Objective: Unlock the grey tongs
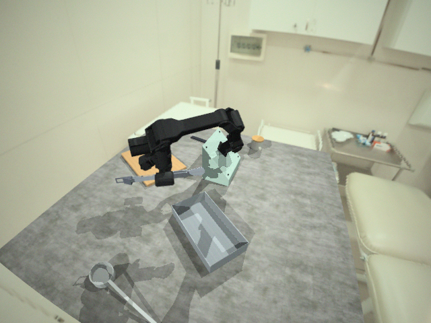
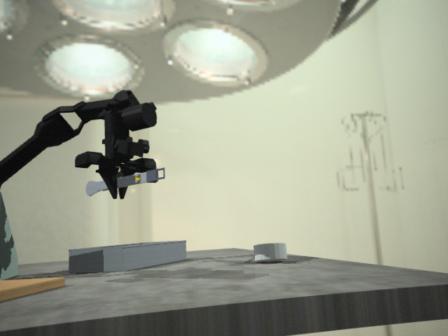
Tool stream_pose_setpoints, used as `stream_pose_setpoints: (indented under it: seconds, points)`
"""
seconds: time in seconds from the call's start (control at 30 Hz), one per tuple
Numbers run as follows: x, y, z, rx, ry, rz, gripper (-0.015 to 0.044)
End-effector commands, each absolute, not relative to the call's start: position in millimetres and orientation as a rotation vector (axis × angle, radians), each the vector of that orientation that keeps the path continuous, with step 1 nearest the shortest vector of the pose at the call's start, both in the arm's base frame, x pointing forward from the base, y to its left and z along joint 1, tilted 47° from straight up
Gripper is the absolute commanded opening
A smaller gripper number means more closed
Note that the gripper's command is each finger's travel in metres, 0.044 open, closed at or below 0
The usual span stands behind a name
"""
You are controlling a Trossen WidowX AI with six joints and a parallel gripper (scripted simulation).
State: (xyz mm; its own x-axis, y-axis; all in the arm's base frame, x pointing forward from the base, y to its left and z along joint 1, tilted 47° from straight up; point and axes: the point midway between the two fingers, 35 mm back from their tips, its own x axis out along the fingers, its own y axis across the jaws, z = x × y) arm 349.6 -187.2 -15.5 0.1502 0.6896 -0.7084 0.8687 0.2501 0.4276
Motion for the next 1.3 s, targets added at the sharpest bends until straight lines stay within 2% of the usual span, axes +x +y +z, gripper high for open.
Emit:
stream_pose_setpoints:
  seconds: [0.0,0.37,0.63,1.27]
  points:
    - [336,-205,-37,1.544,1.596,-0.307,-0.0150]
    - [288,-246,-100,1.719,1.616,-0.474,-0.0150]
    - [269,-259,-111,1.762,1.613,-0.538,-0.0150]
    - [136,-309,-169,2.009,1.571,-0.931,-0.0150]
